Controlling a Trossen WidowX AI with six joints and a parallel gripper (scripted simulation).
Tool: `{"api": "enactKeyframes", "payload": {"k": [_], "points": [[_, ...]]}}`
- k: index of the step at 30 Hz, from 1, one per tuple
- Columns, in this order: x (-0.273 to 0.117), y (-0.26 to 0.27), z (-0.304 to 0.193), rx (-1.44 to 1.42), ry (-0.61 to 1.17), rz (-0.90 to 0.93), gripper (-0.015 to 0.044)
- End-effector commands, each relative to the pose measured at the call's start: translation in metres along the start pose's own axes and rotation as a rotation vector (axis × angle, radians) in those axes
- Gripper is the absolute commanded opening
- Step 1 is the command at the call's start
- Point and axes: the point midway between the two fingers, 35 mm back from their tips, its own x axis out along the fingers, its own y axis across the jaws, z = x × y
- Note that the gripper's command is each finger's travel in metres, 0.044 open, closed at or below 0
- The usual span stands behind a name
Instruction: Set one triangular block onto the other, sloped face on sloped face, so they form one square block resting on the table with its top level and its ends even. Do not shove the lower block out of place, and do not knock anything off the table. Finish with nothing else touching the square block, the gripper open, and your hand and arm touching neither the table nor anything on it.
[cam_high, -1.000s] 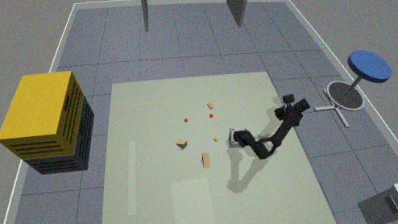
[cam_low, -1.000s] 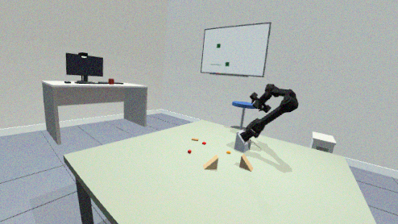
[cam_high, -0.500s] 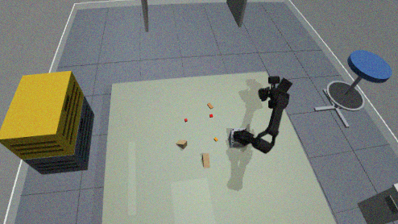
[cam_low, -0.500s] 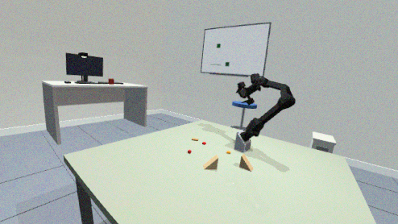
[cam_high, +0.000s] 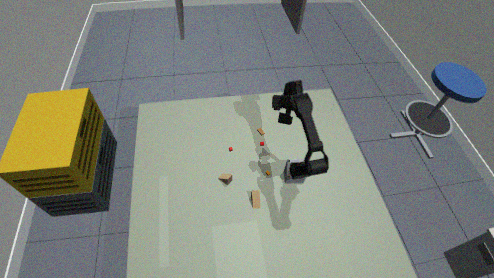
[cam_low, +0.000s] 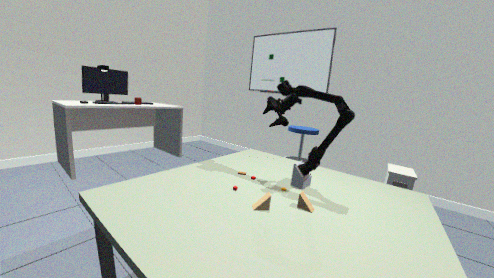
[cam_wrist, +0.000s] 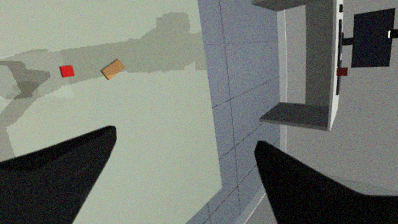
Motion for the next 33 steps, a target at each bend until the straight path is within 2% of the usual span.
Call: {"api": "enactKeyframes", "payload": {"k": [1, 6, 11, 19, 24, 33], "points": [[0.013, 0.029, 0.051, 0.068, -0.038, 0.106, 0.044], [0.029, 0.09, 0.123, 0.177, -0.034, 0.284, 0.044], [0.039, 0.169, 0.175, 0.277, 0.054, 0.452, 0.044], [0.044, 0.281, 0.208, 0.375, 0.267, 0.598, 0.044], [0.043, 0.353, 0.217, 0.522, 0.459, 0.663, 0.044], [0.043, 0.363, 0.217, 0.541, 0.487, 0.667, 0.044]]}}
